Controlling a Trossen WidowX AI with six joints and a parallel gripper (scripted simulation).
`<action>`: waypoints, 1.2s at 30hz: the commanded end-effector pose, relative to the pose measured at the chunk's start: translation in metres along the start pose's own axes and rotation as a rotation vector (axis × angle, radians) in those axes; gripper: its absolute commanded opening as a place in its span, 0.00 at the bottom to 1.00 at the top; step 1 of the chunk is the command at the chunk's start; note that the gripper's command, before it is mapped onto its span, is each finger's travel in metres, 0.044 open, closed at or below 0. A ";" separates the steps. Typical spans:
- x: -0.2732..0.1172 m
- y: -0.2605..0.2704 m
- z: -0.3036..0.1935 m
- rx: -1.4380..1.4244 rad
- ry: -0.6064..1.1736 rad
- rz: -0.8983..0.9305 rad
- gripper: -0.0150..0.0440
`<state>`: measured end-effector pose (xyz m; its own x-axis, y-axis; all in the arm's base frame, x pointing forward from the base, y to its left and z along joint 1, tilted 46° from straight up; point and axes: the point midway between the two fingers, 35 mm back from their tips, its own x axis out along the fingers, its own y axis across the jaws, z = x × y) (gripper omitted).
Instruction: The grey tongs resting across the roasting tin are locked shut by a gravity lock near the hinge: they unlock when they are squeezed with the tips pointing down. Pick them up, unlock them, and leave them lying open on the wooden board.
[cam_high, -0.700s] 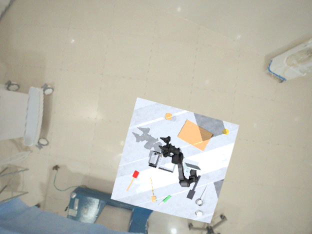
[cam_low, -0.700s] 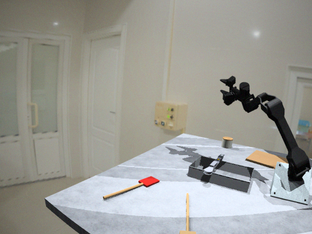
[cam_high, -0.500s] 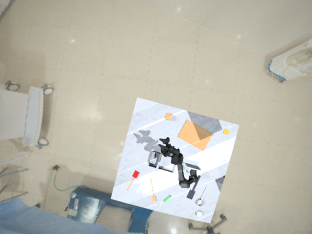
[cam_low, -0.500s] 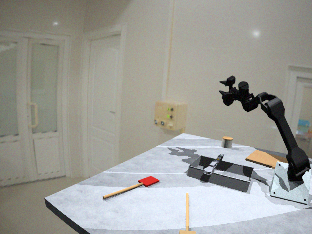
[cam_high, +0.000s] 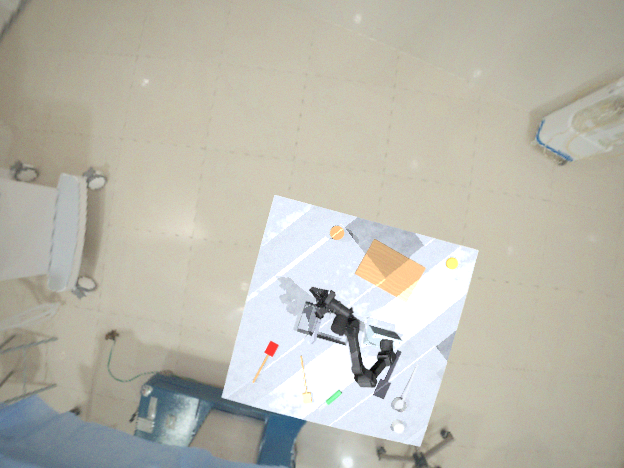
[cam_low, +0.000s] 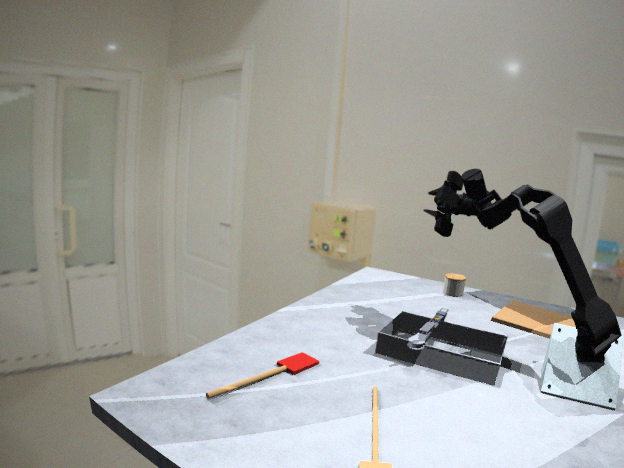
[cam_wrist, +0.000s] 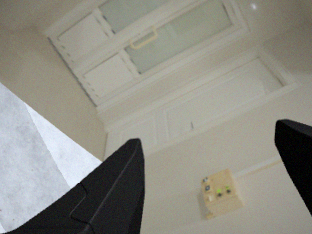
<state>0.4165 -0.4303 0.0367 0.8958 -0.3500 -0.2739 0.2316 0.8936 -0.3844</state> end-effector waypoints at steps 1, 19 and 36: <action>-0.017 0.077 0.000 0.565 0.153 0.210 0.69; -0.080 0.190 0.016 1.533 0.638 0.352 0.69; -0.167 0.277 0.032 2.296 1.295 0.120 0.69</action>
<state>0.3720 -0.1662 0.0053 0.7014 0.3697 -0.6094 0.7074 -0.2564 0.6586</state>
